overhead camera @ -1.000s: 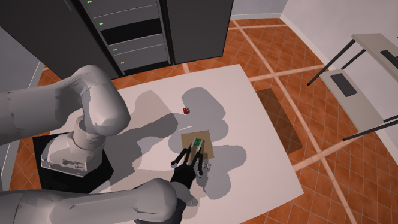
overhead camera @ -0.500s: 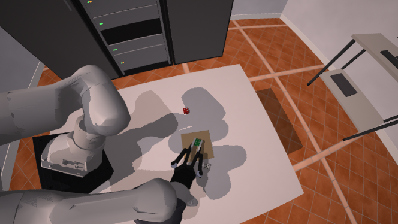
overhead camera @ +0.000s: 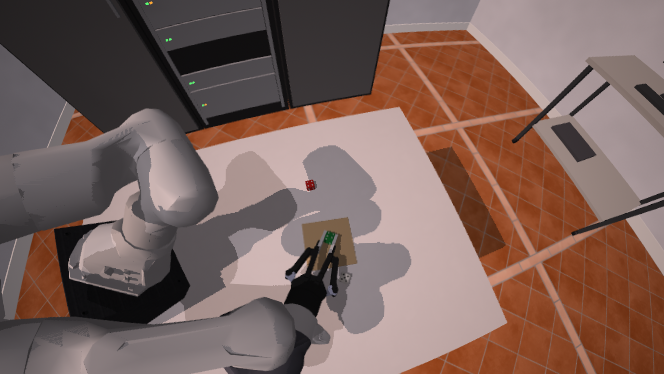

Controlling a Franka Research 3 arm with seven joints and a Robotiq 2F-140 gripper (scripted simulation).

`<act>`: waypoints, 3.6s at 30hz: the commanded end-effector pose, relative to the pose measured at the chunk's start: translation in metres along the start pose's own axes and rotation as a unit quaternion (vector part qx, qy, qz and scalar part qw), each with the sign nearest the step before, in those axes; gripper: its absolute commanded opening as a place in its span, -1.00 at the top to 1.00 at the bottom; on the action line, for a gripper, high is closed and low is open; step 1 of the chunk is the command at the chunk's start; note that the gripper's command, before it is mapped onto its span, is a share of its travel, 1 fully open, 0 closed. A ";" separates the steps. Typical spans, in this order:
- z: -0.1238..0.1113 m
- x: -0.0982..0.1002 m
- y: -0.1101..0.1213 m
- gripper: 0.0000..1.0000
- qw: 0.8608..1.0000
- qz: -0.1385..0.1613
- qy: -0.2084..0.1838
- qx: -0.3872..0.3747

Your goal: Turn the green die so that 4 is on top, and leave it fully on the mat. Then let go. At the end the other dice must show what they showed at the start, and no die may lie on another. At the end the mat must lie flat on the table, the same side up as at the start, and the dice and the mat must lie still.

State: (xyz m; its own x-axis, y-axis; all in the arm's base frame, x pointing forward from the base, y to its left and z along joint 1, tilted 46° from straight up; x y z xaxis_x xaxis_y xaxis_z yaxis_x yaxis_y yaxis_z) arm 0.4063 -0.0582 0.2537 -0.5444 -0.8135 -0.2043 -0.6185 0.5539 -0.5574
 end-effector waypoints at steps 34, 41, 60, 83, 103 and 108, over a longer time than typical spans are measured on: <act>0.010 -0.004 0.001 0.75 1.000 0.001 0.002 0.004; 0.010 -0.004 0.001 0.75 1.000 0.001 0.002 0.004; 0.010 -0.004 0.001 0.65 1.000 0.001 0.002 0.004; 0.010 -0.004 0.001 0.51 1.000 0.001 0.002 0.004; 0.010 -0.004 0.001 0.51 1.000 0.001 0.002 0.004; 0.010 -0.004 0.001 0.51 1.000 0.001 0.002 0.004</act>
State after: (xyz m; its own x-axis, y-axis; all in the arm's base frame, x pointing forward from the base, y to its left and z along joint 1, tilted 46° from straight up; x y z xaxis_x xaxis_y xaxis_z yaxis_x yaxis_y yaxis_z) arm 0.4125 -0.0554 0.2469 -0.5454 -0.8131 -0.2034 -0.6168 0.5536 -0.5595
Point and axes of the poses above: the point where the finger pads meet when closed, its own x axis back along the fingers, its own y axis across the jaws, z = x × y, the point moved 1 cm from there along x, back along the fingers, and after that the axes turned 12 degrees about x, right-handed, at the moved point
